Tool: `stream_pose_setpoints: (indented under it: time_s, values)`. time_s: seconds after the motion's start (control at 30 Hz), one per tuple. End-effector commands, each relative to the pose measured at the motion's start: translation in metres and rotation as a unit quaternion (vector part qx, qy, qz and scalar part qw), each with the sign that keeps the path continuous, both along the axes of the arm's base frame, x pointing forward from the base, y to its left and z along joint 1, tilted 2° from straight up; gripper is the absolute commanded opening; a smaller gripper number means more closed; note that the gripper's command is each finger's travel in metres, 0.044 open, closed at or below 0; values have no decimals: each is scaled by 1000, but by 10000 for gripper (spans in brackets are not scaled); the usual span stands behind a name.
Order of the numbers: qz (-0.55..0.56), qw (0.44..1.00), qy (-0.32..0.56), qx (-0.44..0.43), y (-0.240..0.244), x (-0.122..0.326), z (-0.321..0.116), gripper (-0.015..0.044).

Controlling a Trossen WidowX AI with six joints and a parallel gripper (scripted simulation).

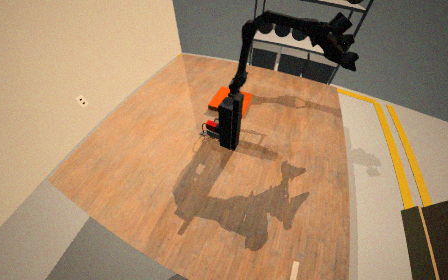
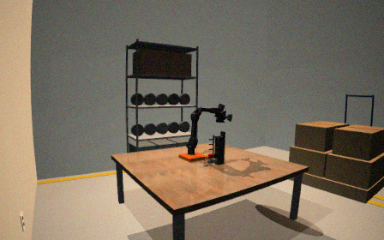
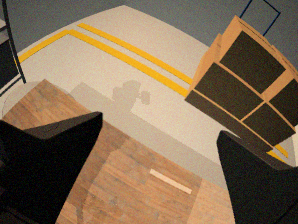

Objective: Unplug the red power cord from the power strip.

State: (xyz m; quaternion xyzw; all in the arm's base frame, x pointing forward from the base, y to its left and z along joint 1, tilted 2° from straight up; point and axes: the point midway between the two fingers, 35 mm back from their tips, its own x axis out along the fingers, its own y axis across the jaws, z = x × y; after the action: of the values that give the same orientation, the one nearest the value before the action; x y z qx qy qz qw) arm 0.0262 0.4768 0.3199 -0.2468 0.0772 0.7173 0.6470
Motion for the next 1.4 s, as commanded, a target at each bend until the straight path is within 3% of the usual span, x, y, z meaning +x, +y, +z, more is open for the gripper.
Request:
stream_pose_setpoints:
  time_s: [0.0, 0.27, 0.77, 1.1, 1.37]
  values:
    - [-1, 1000, 0, 0, 0, 1, 0, 374]
    - [-101, 995, 19, -15, -12, 81, -13, 164]
    - [-356, 932, 54, -32, -106, 271, -39, 160]
    - [-524, 847, 80, -33, -220, 370, -56, 160]
    - [-647, 755, 101, -30, -333, 420, -71, 160]
